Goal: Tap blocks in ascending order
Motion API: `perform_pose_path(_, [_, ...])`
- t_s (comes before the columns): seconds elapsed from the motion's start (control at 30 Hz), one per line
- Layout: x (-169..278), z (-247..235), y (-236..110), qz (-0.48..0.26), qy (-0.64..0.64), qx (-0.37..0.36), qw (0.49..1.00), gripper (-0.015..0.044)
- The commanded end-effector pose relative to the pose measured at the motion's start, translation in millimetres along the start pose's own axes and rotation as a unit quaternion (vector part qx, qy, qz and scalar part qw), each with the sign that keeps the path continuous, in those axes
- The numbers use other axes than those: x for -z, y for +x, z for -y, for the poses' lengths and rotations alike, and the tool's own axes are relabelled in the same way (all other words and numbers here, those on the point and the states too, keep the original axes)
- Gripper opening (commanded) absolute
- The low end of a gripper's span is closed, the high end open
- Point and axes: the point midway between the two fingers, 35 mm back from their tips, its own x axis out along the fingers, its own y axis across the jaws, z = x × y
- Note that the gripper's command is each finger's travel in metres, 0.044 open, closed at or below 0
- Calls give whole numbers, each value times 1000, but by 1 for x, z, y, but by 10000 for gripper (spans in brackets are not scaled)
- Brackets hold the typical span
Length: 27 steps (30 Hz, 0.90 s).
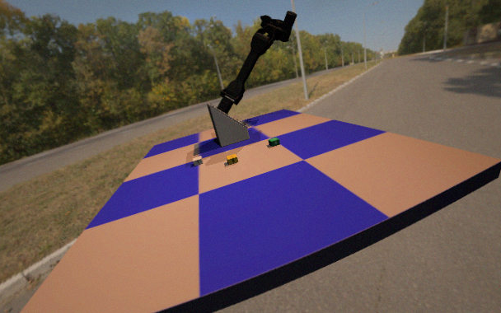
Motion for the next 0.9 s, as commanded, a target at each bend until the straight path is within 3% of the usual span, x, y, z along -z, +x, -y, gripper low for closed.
perform_pose_path(0.0, [-1,-1,-1,1,2,-2,1000,400])
perform_pose_path(0.13, [-22,-29,-23,34,42,-56,997,400])
perform_pose_path(0.37, [-73,-99,-115,100,154,-228,956,400])
perform_pose_path(0.6, [-100,-138,-226,115,240,-390,881,400])
perform_pose_path(0.87, [-107,-146,-359,87,309,-553,769,400])
